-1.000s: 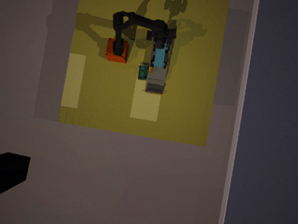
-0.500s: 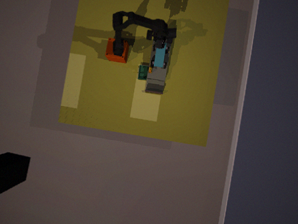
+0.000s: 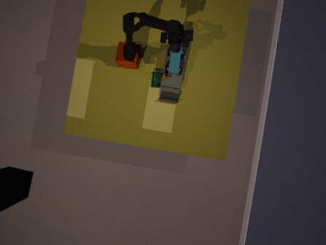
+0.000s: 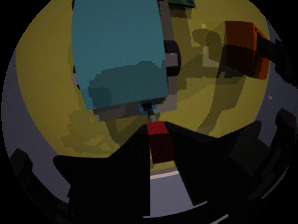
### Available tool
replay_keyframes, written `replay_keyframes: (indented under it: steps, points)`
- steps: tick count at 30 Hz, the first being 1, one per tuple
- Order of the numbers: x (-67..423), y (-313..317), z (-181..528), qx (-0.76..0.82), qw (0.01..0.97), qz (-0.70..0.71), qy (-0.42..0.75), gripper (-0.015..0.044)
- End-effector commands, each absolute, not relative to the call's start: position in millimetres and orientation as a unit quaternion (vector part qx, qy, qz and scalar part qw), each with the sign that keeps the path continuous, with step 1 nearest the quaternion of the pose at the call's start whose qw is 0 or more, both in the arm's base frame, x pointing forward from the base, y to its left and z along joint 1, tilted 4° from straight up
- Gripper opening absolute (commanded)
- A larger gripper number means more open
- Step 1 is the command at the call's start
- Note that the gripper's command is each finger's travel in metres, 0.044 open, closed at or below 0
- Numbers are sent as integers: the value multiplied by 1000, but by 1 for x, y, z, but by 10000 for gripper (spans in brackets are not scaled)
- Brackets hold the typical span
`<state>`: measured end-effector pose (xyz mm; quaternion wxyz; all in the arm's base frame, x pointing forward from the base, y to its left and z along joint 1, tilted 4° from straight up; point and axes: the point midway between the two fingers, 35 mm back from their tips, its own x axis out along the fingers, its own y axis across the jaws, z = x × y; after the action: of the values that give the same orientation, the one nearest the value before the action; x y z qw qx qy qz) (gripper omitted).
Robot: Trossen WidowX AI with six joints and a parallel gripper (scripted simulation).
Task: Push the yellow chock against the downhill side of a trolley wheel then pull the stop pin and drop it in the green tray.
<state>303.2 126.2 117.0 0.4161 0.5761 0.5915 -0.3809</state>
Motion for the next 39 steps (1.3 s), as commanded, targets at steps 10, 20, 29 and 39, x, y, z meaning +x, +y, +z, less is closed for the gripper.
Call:
replay_keyframes:
  steps: [10,20,29,39]
  points:
    - [303,140,123,578,418,-375,592,0]
    - [303,155,129,578,417,-375,592,0]
    - [282,156,126,578,417,-375,593,0]
    - [246,155,122,578,416,-376,593,0]
